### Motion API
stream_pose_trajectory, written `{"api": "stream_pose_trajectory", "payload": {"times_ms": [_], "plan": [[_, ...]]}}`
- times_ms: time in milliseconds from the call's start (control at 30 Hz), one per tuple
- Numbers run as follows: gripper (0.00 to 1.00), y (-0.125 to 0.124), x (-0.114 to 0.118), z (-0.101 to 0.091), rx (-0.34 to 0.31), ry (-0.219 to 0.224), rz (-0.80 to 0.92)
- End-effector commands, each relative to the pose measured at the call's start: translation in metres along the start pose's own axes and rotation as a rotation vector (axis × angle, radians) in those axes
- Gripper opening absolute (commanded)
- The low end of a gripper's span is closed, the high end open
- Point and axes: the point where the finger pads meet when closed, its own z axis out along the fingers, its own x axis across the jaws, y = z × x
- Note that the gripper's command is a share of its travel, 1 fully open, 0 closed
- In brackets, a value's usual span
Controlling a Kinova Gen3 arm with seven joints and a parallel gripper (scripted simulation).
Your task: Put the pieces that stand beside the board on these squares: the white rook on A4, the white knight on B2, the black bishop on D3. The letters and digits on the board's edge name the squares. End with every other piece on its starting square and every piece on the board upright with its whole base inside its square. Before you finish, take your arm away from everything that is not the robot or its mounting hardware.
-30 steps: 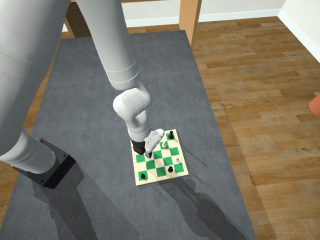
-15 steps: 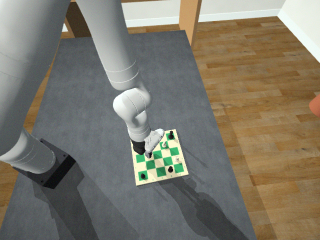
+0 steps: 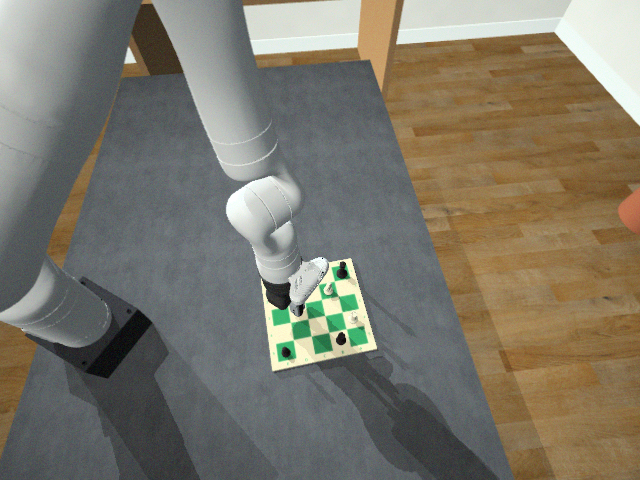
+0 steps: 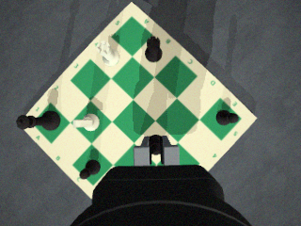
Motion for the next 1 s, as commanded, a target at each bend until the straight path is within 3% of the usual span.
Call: {"api": "stream_pose_trajectory", "payload": {"times_ms": [0, 967], "plan": [[0.00, -0.0004, 0.0000, 0.0003, 0.000, -0.001, 0.001], [0.00, -0.0004, 0.0000, 0.0034, 0.000, -0.001, 0.001]]}}
